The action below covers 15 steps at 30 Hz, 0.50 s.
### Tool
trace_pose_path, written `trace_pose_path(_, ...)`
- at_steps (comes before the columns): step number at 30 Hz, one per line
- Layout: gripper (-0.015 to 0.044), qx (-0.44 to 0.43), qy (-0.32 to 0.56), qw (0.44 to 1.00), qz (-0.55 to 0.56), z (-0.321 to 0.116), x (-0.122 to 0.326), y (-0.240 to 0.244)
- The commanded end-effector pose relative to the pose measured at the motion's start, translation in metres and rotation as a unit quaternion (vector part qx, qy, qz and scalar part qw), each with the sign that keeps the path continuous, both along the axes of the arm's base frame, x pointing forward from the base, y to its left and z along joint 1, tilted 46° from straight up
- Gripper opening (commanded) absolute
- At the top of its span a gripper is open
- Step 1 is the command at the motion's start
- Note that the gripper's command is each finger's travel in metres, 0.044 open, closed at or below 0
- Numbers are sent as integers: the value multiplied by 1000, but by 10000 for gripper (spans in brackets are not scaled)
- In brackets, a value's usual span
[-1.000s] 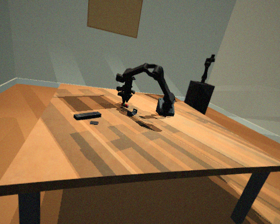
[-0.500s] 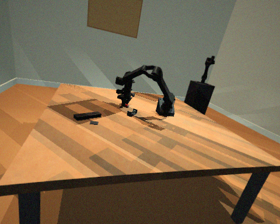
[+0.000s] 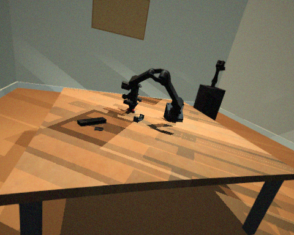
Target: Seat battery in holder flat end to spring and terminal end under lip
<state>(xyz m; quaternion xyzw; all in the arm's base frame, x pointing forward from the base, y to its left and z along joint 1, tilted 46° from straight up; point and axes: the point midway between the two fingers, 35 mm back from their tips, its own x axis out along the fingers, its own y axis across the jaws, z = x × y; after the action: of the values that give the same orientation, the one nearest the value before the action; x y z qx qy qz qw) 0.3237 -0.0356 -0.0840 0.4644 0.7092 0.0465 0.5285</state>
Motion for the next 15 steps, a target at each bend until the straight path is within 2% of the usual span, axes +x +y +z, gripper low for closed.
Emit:
trace_pose_path(1, 78, 2, 2, 1000, -2, 4, 0, -4)
trace_pose_path(6, 78, 1, 2, 1000, -2, 33, 0, -34)
trace_pose_path(11, 78, 1, 4, 1000, -4, 35, 0, -35)
trace_pose_path(15, 78, -1, 54, 997, -54, 49, 0, -27)
